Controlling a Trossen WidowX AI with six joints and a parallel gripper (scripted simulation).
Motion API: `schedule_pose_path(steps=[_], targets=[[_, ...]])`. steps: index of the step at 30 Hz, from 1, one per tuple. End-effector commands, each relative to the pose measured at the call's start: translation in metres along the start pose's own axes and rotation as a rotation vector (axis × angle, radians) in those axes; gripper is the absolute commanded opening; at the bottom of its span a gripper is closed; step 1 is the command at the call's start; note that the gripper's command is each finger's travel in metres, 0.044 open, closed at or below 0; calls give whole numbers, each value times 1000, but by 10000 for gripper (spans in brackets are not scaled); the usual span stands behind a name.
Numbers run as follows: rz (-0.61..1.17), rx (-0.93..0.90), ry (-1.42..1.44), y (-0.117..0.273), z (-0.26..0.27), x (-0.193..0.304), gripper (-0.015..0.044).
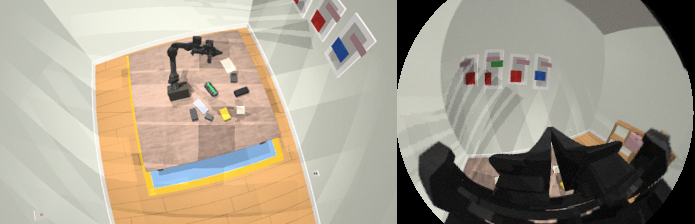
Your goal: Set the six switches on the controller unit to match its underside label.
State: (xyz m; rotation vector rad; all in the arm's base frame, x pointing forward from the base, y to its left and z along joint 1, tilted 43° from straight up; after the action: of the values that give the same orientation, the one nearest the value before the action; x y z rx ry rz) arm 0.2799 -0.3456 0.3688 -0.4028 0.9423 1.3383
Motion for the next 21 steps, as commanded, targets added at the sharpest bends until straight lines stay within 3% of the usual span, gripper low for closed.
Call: schedule_pose_path(steps=[1,12,21], targets=[[142,12,-112,-40,-2,32,0],[649,126,-376,-140,6,174,0],[1055,343,-506,-175,23,301,0]])
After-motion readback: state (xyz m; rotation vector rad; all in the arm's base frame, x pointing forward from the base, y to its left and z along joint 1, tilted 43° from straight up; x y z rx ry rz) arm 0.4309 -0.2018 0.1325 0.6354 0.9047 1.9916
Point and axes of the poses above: the point midway between the two fingers, 35 mm back from their tips, its own y axis back along the fingers, its own z axis across the jaws, x = y × z, the point moved 8 cm from there along y, back along the fingers, and after that the axes turned 3 degrees about -y, right-handed, at the moved point
